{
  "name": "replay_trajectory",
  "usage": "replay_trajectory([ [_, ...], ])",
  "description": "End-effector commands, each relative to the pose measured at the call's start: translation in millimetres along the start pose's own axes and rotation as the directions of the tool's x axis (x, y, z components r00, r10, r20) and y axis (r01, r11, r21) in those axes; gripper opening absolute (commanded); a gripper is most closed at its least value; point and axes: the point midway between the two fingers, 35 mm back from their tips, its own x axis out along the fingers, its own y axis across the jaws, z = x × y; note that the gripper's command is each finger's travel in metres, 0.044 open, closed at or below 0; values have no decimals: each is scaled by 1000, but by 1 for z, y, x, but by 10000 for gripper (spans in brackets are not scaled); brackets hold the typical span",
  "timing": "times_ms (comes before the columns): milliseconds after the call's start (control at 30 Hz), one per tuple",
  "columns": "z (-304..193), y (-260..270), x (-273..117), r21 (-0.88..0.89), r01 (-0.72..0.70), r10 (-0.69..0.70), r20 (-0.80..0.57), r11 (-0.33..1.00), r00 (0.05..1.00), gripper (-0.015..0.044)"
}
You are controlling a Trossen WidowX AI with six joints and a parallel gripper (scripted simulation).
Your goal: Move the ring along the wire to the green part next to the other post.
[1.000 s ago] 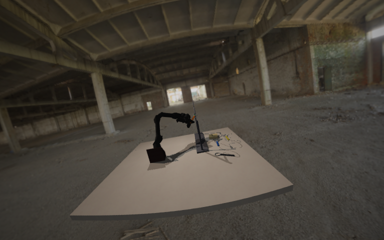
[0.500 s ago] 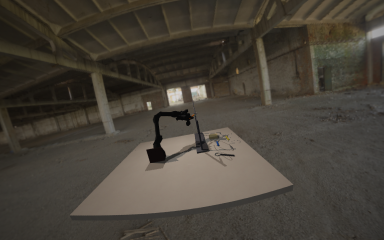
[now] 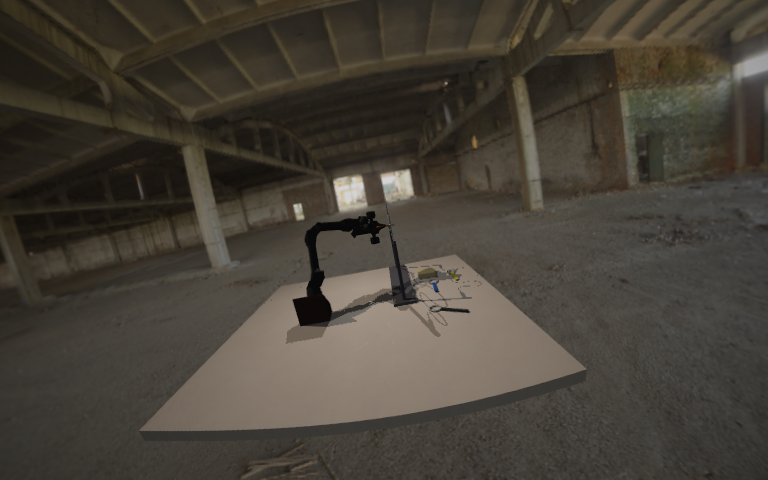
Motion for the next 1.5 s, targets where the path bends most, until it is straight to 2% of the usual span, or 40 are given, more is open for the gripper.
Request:
replay_trajectory([
  [0, 0, -16, -2, -68, 45, -45, 0, 997, 999, -150],
  [267, 4, -41, -4, -211, 121, -122, 9, 970, 993, -150],
  [500, 11, -60, 2, -304, 167, -144, 96, 938, 985, -150],
  [700, 15, -71, 0, -347, 189, -162, 105, 919, 981, -150],
  [1033, 19, -80, -3, -346, 186, -159, 104, 920, 982, -150],
  [1467, 20, -79, -3, -252, 129, -110, 90, 959, 990, -150],
])
